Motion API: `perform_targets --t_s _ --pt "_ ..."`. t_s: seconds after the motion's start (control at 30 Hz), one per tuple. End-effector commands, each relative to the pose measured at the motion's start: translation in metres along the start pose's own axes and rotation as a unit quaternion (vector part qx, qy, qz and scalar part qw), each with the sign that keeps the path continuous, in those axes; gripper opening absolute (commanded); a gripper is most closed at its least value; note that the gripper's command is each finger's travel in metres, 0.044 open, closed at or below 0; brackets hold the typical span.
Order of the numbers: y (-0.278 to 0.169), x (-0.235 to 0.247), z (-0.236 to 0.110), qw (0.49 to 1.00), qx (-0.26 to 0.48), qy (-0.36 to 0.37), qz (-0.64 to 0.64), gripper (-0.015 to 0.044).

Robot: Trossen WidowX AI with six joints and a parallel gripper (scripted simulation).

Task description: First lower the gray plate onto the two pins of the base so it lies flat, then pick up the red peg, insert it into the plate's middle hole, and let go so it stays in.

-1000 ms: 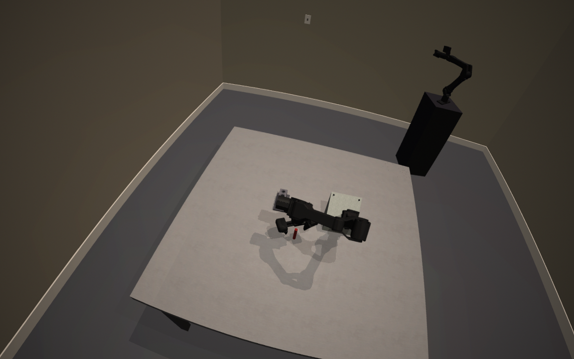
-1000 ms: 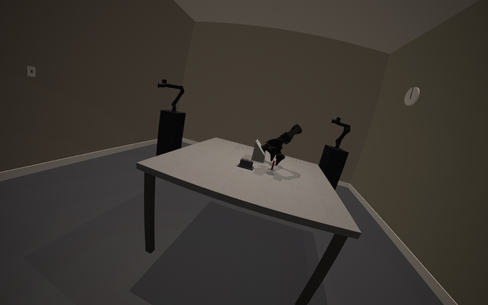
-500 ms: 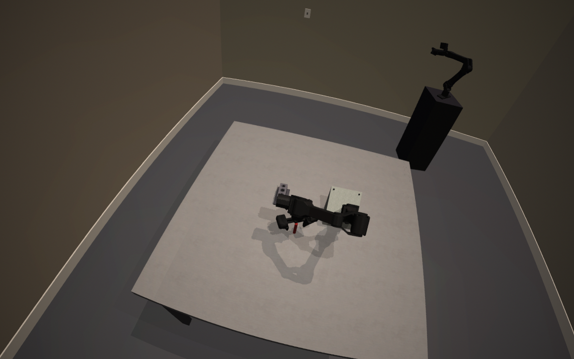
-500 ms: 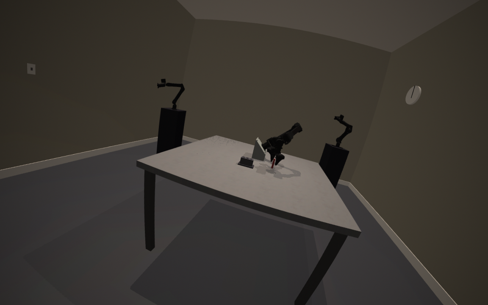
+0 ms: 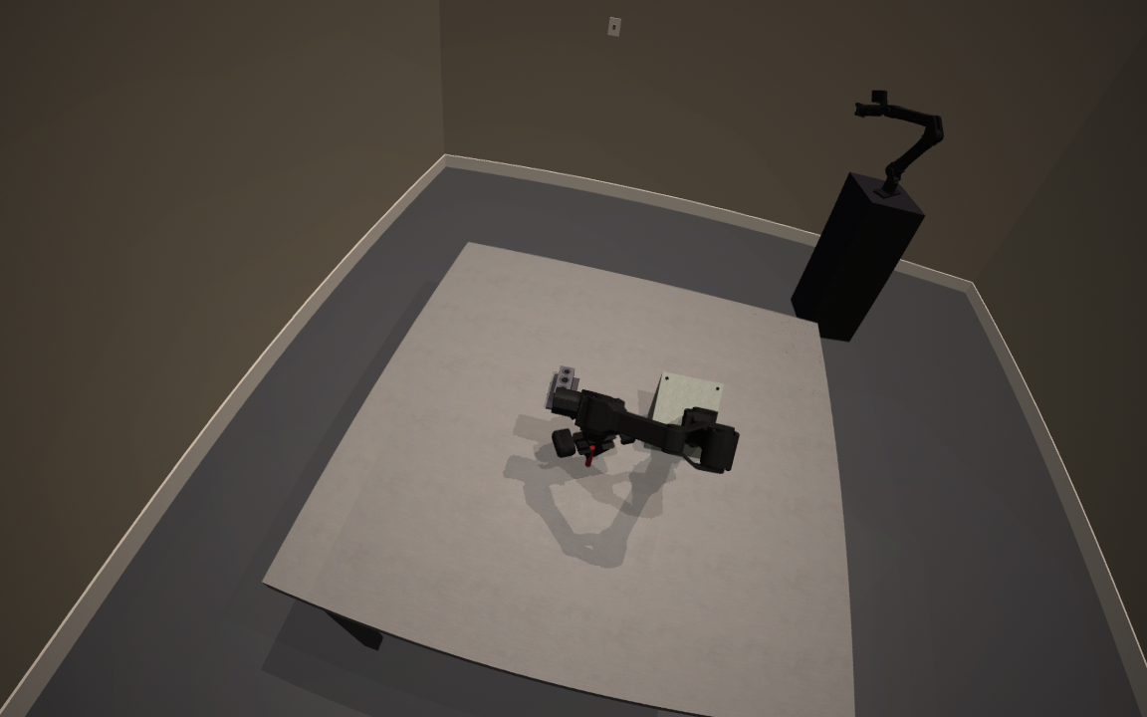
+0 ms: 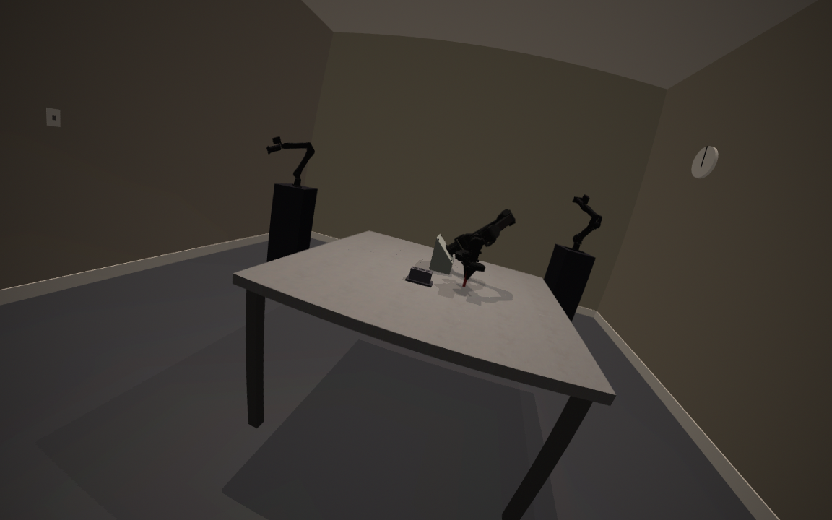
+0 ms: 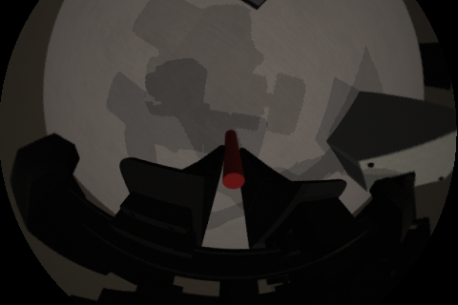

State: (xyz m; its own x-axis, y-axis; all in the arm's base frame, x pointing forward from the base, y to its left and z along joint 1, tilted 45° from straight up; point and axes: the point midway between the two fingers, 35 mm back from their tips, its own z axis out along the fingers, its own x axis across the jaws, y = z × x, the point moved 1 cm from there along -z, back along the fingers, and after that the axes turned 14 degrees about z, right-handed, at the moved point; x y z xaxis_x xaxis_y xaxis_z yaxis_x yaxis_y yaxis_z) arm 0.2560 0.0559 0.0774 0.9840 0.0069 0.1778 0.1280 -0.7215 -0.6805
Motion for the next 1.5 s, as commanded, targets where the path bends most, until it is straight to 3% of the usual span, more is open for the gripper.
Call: perform_targets --t_s 0.0,0.23,1.03,1.47 --pt "0.0 0.0 0.0 1.0 0.001 0.0 0.003 0.0006" --pt "0.001 0.001 -0.007 1.0 -0.001 0.0 0.003 0.0" --pt "0.007 0.005 -0.081 1.0 -0.004 -0.001 0.004 0.0" --pt "0.031 0.019 -0.075 1.0 -0.005 -0.001 0.005 0.0"
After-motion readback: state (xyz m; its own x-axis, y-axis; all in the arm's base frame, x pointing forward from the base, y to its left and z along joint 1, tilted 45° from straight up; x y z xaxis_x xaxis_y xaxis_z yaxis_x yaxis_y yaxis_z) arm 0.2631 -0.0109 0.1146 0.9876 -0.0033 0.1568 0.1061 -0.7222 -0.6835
